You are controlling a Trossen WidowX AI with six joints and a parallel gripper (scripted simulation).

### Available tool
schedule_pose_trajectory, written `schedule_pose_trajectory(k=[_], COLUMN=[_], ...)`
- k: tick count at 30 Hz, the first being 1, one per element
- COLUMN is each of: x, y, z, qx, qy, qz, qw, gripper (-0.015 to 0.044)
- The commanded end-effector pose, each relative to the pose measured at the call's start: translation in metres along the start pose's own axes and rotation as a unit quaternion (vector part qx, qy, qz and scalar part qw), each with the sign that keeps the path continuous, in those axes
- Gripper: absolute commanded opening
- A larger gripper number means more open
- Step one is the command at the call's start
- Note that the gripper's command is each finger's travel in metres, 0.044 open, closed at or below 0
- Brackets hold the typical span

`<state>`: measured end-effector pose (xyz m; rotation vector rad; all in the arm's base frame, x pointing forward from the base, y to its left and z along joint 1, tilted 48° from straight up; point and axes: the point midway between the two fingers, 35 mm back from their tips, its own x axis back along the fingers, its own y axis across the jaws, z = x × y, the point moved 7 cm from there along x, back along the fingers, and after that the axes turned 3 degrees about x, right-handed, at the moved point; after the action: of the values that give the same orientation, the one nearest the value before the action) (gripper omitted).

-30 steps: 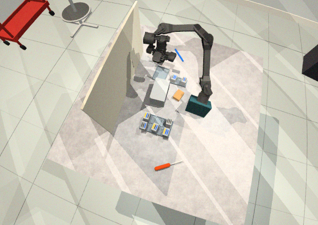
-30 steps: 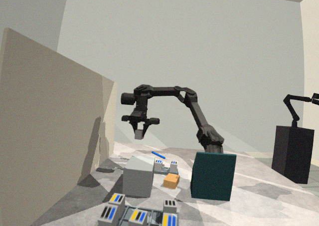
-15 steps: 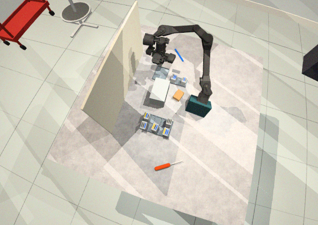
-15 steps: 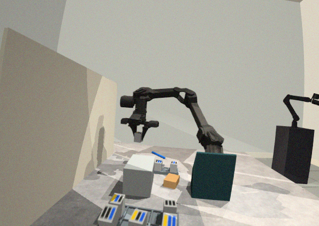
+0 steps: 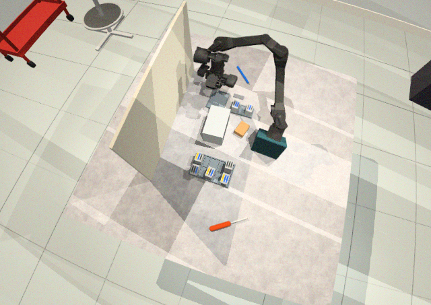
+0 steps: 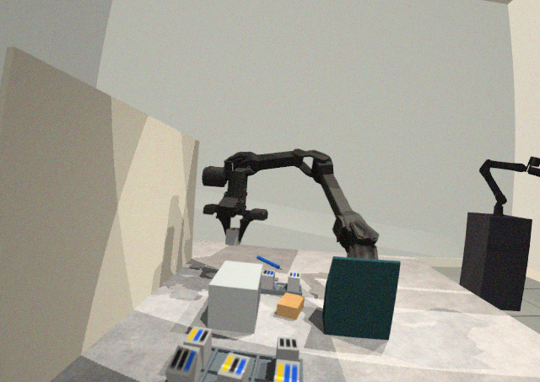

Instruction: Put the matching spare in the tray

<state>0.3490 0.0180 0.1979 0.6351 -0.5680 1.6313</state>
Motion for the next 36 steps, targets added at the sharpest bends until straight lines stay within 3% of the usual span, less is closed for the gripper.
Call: schedule_pose_trajectory(k=[1,36], x=[-0.004,-0.037], y=[0.0,-0.002], z=[0.0,0.0], qx=[0.004,0.003], qy=[0.001,0.0], qz=[-0.001,0.0], qw=[1.0,1.0], gripper=[0.0,0.0])
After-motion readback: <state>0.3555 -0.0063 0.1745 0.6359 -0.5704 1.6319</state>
